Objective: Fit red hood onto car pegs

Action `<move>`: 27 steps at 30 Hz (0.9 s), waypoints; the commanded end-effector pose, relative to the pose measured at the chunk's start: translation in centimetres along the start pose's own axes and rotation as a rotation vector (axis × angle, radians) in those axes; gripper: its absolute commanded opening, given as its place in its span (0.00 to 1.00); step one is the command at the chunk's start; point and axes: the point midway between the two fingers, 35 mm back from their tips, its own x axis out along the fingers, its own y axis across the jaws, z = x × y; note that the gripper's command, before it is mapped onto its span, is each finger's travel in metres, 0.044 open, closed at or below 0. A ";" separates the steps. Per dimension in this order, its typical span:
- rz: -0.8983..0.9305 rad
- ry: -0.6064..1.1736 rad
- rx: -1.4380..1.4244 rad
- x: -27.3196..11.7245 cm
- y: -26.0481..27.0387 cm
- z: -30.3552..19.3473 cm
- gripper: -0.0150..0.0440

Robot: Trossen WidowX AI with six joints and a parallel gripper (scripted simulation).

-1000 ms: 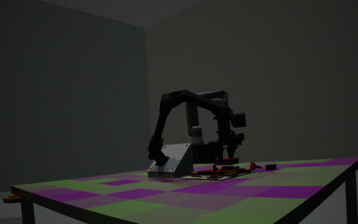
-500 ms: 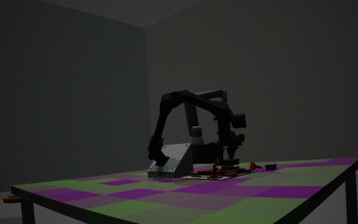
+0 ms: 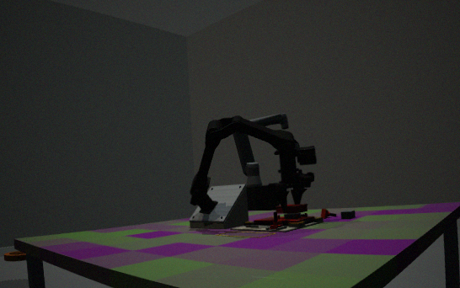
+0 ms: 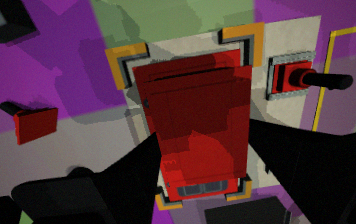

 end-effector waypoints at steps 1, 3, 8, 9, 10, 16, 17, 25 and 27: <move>-0.002 -0.005 -0.006 0.0 0.0 0.0 0.25; -0.002 -0.005 -0.006 0.1 0.0 0.0 0.25; -0.002 -0.005 -0.006 0.3 0.0 0.0 0.25; -0.002 -0.005 -0.006 0.4 0.0 0.0 0.25; -0.002 -0.005 -0.006 0.4 0.0 0.0 0.25; -0.002 -0.005 -0.006 0.7 0.0 0.0 0.25; -0.002 -0.005 -0.006 0.7 0.0 0.1 0.25; -0.002 -0.005 -0.006 1.1 0.0 0.1 0.25; -0.003 -0.005 -0.006 1.2 0.1 0.1 0.25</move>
